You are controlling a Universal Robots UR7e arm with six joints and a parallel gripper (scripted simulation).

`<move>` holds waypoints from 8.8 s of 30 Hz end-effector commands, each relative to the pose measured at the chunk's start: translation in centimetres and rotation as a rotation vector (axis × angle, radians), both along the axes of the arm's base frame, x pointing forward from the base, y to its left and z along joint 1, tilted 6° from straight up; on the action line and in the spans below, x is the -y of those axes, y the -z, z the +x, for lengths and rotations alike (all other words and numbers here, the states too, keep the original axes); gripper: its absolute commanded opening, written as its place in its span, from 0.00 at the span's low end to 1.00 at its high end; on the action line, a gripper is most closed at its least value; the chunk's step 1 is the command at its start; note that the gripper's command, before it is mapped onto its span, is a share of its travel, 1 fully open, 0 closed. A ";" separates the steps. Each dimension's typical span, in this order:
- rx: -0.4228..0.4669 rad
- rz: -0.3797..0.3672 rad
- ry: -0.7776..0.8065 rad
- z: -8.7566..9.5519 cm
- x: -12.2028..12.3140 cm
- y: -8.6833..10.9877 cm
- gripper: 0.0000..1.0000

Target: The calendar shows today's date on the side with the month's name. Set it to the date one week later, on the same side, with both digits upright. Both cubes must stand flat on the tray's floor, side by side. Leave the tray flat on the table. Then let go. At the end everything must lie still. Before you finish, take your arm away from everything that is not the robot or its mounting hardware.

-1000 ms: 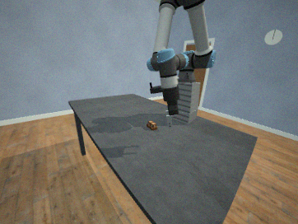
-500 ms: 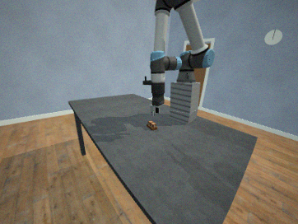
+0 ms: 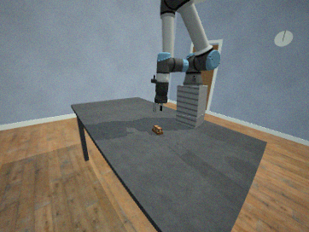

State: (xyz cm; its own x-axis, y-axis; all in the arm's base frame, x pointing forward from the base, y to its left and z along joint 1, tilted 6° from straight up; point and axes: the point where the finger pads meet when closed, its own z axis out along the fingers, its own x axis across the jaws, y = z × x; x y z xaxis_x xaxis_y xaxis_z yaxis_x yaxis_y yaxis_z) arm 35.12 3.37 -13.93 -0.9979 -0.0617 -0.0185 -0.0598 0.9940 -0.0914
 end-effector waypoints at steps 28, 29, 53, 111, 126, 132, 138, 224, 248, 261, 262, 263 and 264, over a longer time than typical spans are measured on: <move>0.010 -0.007 0.033 -0.1 1.0 3.9 1.00; 0.010 -0.007 0.033 -0.1 1.0 4.3 1.00; 0.010 -0.007 0.033 -0.1 1.1 4.6 0.87; 0.010 -0.007 0.033 0.0 1.5 8.5 0.87; 0.010 -0.007 0.033 0.1 1.6 9.7 0.87; 0.010 -0.007 0.033 0.1 1.6 9.8 0.87; 0.010 -0.007 0.033 0.1 1.6 9.8 0.87; 0.010 -0.007 0.033 0.1 1.9 12.6 0.87; 0.010 -0.007 0.033 0.1 1.9 12.6 0.57; 0.010 -0.007 0.033 0.1 1.9 12.6 0.57; 0.010 -0.007 0.033 0.1 1.9 12.6 0.57; 0.010 -0.007 0.033 0.1 1.9 12.6 0.57; 0.010 -0.007 0.033 0.1 1.9 12.6 0.57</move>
State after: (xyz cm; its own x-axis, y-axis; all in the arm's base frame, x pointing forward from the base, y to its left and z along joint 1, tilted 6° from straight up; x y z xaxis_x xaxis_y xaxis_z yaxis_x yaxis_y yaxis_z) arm 35.22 1.51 -26.55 -0.9992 -0.0287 -0.0273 -0.0259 0.9947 -0.0991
